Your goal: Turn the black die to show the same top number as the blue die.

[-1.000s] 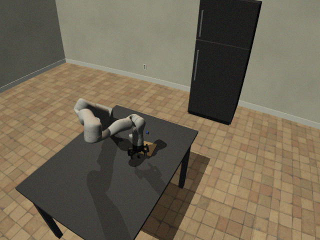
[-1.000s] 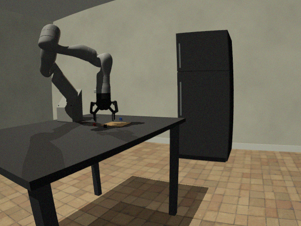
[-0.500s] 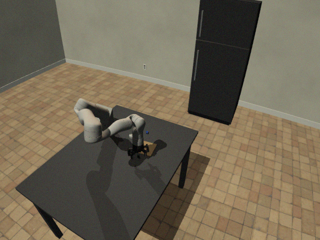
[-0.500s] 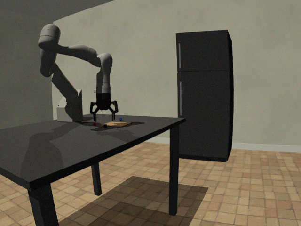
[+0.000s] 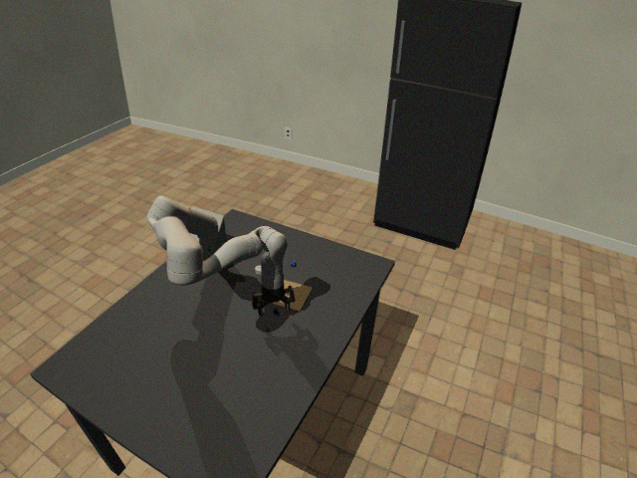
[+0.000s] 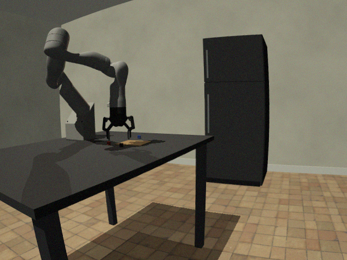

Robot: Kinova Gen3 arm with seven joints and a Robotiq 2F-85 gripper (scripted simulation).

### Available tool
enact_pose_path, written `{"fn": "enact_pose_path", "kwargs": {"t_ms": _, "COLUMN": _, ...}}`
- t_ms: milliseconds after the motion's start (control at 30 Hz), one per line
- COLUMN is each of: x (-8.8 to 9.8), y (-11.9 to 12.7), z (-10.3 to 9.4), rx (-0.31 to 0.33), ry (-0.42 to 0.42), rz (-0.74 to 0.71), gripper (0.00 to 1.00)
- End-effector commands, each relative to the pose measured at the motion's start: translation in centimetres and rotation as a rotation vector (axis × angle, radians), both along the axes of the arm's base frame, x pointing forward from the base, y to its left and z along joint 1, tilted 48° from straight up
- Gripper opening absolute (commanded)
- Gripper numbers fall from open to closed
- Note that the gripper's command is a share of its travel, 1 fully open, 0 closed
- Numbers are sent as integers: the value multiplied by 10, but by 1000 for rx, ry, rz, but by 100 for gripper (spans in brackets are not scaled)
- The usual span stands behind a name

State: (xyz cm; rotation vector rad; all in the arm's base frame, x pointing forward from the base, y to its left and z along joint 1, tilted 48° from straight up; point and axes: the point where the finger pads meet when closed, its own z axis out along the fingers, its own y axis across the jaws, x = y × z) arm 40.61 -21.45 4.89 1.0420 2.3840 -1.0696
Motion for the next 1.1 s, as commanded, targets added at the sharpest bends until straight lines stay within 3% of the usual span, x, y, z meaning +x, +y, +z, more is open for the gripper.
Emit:
{"fn": "enact_pose_path", "kwargs": {"t_ms": 0, "x": -10, "y": 2, "z": -1, "rx": 0, "ry": 6, "rz": 5, "gripper": 100}}
{"fn": "enact_pose_path", "kwargs": {"t_ms": 100, "x": -14, "y": 2, "z": -1, "rx": 0, "ry": 6, "rz": 5, "gripper": 100}}
{"fn": "enact_pose_path", "kwargs": {"t_ms": 567, "x": -75, "y": 11, "z": -11, "rx": 0, "ry": 6, "rz": 5, "gripper": 100}}
{"fn": "enact_pose_path", "kwargs": {"t_ms": 1067, "x": -82, "y": 12, "z": -12, "rx": 0, "ry": 6, "rz": 5, "gripper": 100}}
